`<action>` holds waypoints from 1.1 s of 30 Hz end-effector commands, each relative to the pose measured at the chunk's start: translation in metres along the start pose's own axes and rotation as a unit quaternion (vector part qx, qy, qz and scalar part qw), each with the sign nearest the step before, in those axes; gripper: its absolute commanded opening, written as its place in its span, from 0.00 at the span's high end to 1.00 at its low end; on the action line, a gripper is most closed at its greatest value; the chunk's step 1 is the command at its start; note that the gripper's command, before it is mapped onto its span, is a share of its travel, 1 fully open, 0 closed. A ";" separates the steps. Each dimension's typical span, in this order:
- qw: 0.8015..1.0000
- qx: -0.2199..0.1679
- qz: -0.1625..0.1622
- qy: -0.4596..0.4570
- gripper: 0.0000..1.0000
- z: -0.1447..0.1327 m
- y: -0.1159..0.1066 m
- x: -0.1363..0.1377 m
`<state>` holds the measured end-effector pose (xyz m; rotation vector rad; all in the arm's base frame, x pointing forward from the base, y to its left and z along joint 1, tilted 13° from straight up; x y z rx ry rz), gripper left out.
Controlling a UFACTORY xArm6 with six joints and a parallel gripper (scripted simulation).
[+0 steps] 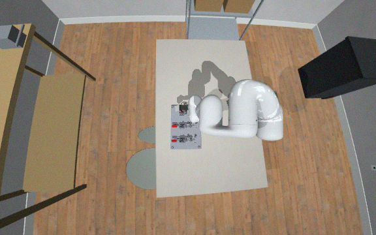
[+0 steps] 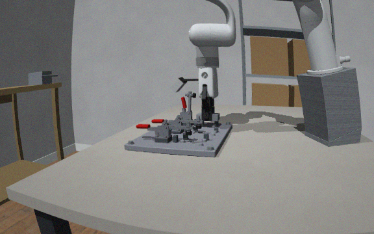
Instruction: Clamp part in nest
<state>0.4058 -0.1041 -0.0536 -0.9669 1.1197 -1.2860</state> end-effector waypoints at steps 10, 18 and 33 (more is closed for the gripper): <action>1.000 0.002 0.000 0.000 1.00 0.002 0.009 0.001; 1.000 0.002 0.000 0.000 1.00 0.002 0.009 0.001; 1.000 0.002 0.000 0.000 1.00 0.002 0.009 0.001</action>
Point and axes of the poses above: the point where the finger pads meet when closed, its own y axis out along the fingers, its own x axis across the jaws, z = x × y, the point moved 2 cm from there along -y, back along the fingers, and after that the axes turned 1 degree about -y, right-handed, at the moved point
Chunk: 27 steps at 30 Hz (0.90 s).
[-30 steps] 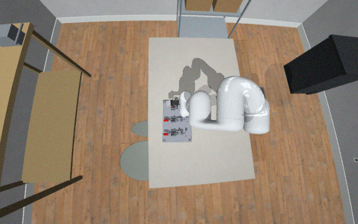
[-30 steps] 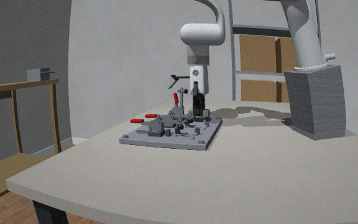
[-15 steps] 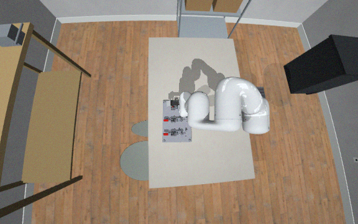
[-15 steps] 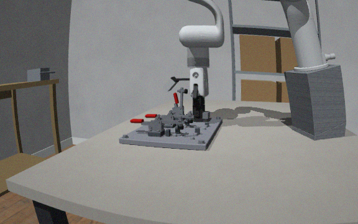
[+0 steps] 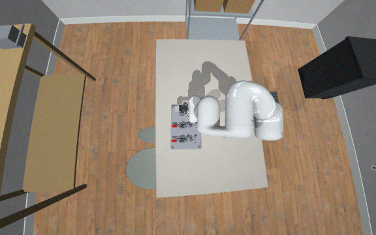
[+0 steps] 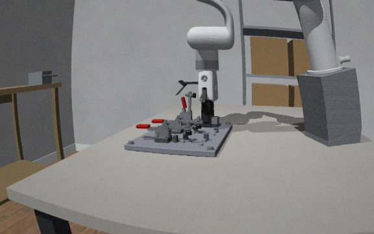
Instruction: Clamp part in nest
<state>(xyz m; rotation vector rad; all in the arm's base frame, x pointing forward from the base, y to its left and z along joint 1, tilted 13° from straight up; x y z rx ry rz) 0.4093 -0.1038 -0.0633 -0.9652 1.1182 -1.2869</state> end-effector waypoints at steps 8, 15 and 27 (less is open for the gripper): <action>1.000 0.001 0.000 0.000 1.00 0.001 -0.001 0.000; 1.000 0.001 0.000 0.000 1.00 0.001 0.000 0.000; 1.000 0.001 0.000 0.000 1.00 0.001 0.004 0.001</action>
Point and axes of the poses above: the point where the finger pads meet when closed, its own y axis out along the fingers, its own x axis across the jaws, z = x × y, the point moved 2 cm from there along -y, back along the fingers, and after that the axes turned 1 degree about -y, right-handed, at the moved point
